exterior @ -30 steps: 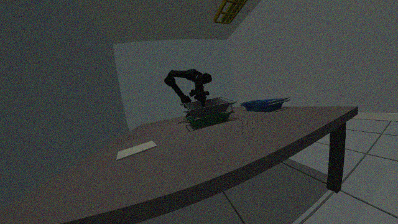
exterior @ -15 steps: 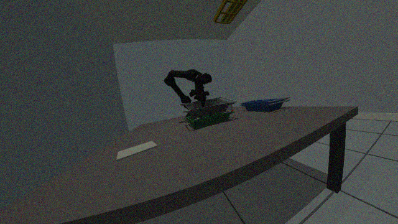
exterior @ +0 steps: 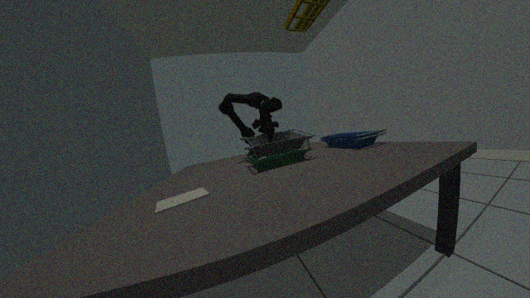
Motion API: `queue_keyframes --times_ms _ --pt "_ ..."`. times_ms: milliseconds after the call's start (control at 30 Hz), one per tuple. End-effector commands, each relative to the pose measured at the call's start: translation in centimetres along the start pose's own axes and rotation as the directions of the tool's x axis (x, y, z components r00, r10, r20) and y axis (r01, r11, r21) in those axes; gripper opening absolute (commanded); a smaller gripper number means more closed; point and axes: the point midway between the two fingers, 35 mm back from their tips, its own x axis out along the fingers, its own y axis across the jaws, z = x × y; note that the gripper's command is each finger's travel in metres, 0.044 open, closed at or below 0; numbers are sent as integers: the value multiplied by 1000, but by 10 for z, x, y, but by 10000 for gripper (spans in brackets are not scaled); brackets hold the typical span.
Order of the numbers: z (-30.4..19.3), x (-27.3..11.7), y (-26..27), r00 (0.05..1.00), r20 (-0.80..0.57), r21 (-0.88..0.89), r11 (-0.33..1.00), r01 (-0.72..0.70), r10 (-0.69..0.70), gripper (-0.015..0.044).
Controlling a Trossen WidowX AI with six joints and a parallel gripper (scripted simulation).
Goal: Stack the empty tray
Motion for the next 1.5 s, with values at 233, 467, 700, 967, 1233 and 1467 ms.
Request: queue_keyframes --times_ms 233,467,700,967,1233,1467 --pt "1 6 -5 1000 -4 -4 1000 30 -30 0" --pt "1 6 -5 1000 -4 -4 1000 30 -30 0" --pt "1 6 -5 1000 -4 -4 1000 30 -30 0" --pt "1 11 -6 1000 -3 -3 1000 23 -23 0" --pt "1 14 -8 1000 -3 -4 1000 30 -30 0" --pt "1 14 -8 1000 -3 -4 1000 30 -30 0"
